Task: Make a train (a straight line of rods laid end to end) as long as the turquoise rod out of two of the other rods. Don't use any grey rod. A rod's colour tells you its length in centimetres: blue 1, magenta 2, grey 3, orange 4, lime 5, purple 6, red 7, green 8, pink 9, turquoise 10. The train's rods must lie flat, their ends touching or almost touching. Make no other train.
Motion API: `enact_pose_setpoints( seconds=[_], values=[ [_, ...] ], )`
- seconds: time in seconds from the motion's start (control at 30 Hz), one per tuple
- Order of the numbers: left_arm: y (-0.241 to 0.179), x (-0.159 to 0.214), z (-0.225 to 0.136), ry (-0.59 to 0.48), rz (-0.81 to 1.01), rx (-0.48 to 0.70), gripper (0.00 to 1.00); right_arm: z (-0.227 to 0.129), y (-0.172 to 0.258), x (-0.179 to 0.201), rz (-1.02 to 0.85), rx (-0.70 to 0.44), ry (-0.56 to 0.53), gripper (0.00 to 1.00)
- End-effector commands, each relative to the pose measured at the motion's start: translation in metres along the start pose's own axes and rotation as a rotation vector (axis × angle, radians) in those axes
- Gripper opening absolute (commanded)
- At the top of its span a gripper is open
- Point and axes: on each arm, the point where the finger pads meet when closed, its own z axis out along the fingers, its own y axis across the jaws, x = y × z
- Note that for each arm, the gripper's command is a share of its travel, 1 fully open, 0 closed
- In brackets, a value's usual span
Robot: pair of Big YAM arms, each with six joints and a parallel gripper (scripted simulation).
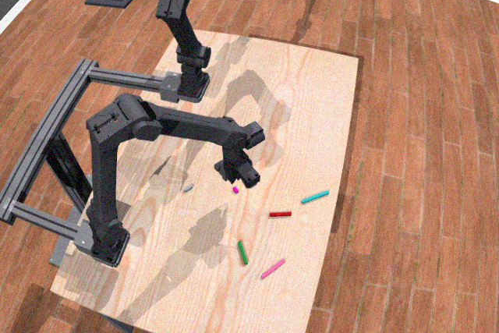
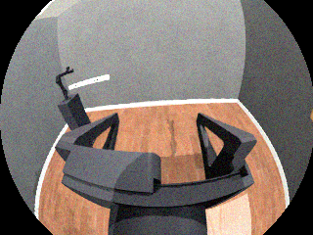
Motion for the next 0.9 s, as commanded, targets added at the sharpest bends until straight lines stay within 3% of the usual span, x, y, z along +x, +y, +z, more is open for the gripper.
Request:
enact_pose_setpoints(
  seconds=[0.0, 0.07, 0.13, 0.27, 0.37, 0.4, 0.87],
  values=[
    [0.003, -0.015, -0.005, -0.042, -0.013, -0.009, 1.0, -0.039, 0.034, 0.005, 0.001, -0.077, -0.004, 0.23],
    [0.003, -0.015, -0.005, -0.042, -0.013, -0.009, 1.0, -0.03, 0.029, 0.006, -0.004, -0.049, -0.004, 0.23],
    [0.003, -0.015, -0.005, -0.042, -0.013, -0.009, 1.0, -0.051, 0.033, 0.005, 0.0, -0.078, -0.004, 0.23],
    [0.003, -0.015, -0.005, -0.042, -0.013, -0.009, 1.0, -0.059, 0.033, 0.005, -0.001, -0.079, -0.004, 0.23],
    [0.003, -0.015, -0.005, -0.042, -0.013, -0.009, 1.0, -0.043, 0.028, 0.006, -0.004, -0.041, -0.004, 0.23],
    [0.003, -0.015, -0.005, -0.042, -0.013, -0.009, 1.0, -0.043, 0.028, 0.006, -0.004, -0.041, -0.004, 1.0],
    [0.003, -0.015, -0.005, -0.042, -0.013, -0.009, 1.0, -0.045, 0.027, 0.006, -0.004, -0.049, -0.004, 1.0]
  ],
)
